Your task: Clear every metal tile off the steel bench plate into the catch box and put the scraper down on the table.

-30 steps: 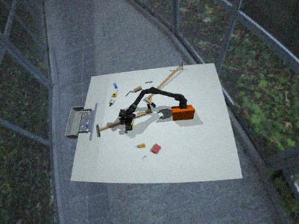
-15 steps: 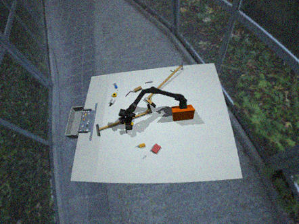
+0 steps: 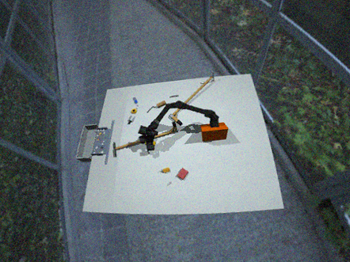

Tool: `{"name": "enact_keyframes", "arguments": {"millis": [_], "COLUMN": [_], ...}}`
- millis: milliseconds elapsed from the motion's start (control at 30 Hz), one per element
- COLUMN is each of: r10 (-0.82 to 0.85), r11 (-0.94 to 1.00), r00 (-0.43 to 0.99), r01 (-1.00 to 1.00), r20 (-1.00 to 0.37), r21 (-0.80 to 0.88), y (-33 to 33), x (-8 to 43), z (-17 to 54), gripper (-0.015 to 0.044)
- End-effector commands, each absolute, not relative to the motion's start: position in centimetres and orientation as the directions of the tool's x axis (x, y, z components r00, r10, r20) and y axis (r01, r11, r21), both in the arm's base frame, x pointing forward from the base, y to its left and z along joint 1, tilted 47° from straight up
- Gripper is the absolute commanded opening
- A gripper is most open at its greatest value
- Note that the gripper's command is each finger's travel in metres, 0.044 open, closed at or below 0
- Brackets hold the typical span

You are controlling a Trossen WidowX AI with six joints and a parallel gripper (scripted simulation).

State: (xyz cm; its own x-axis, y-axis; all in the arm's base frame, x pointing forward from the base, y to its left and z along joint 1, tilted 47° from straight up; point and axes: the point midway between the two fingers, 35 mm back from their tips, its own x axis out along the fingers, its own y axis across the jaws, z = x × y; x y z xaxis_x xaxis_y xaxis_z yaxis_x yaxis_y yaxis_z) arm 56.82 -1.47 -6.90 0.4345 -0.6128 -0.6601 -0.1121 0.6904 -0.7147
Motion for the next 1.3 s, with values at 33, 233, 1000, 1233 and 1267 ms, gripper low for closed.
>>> {"name": "enact_keyframes", "arguments": {"millis": [33, 233, 1000, 1233, 1267], "r10": [-0.630, -0.630, -0.612, -0.610, -0.610], "r11": [0.686, 0.686, 0.692, 0.693, 0.693], "r00": [0.416, 0.416, 0.434, 0.433, 0.433], "r01": [-0.098, -0.098, -0.113, -0.113, -0.113], "r20": [-0.656, -0.656, -0.662, -0.663, -0.663], "r21": [-0.721, -0.721, -0.713, -0.712, -0.712], "y": [-3.3, -3.6, -1.5, 0.5, 0.8], "x": [56.9, 57.0, 57.7, 57.7, 57.7], "z": [-6.5, -6.1, -3.9, -2.1, -1.8], "gripper": [0.0000, 0.0000, 0.0000, 0.0000, 0.0000]}}
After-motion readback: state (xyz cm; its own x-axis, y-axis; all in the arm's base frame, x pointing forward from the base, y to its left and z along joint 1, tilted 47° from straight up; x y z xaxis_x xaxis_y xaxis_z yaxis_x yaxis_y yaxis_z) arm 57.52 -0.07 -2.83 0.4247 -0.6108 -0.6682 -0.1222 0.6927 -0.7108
